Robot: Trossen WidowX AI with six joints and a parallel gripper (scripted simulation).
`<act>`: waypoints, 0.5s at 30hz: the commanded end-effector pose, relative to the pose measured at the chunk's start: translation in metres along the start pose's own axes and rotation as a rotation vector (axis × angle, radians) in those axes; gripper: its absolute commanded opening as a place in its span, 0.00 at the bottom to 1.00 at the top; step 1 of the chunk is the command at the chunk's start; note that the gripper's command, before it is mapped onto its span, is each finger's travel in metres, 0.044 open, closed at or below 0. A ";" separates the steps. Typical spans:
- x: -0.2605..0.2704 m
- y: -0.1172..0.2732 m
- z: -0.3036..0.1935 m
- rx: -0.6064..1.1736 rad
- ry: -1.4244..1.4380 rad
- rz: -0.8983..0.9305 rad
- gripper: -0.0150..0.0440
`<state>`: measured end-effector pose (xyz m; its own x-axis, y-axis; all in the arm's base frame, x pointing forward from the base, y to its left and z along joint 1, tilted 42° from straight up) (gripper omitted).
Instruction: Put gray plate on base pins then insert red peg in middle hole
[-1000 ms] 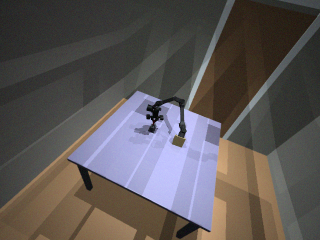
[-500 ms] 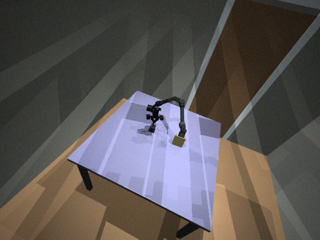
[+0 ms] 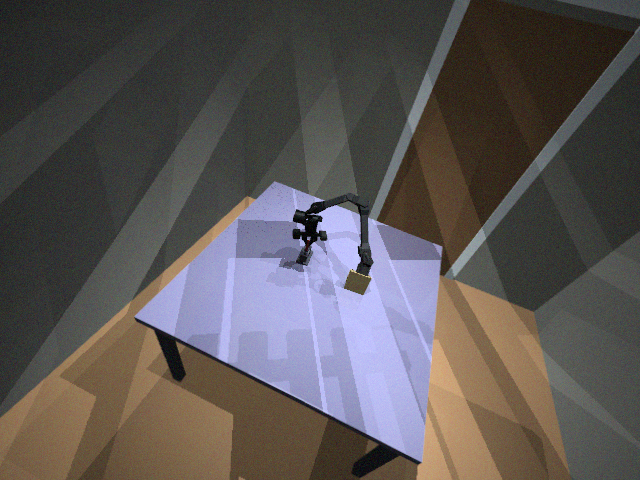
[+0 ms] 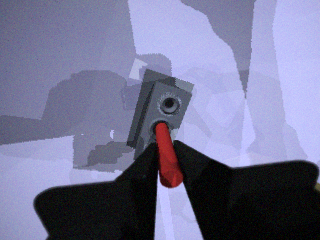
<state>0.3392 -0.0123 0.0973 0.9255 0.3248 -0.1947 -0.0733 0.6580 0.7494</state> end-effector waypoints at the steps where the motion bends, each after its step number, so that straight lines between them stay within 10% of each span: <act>1: 0.000 0.000 0.000 0.000 0.000 0.000 0.48; 15: 0.000 0.002 0.000 -0.004 0.004 0.001 0.51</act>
<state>0.3390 -0.0118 0.0974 0.9246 0.3262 -0.1969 -0.0726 0.6581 0.7494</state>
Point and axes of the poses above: the point midway between the two fingers, 35 mm back from their tips, its own y axis back along the fingers, its own x axis across the jaws, z = x × y, the point moved 3 cm from there along y, back along the fingers, and after that the axes turned 4 degrees about -y, right-handed, at the moved point
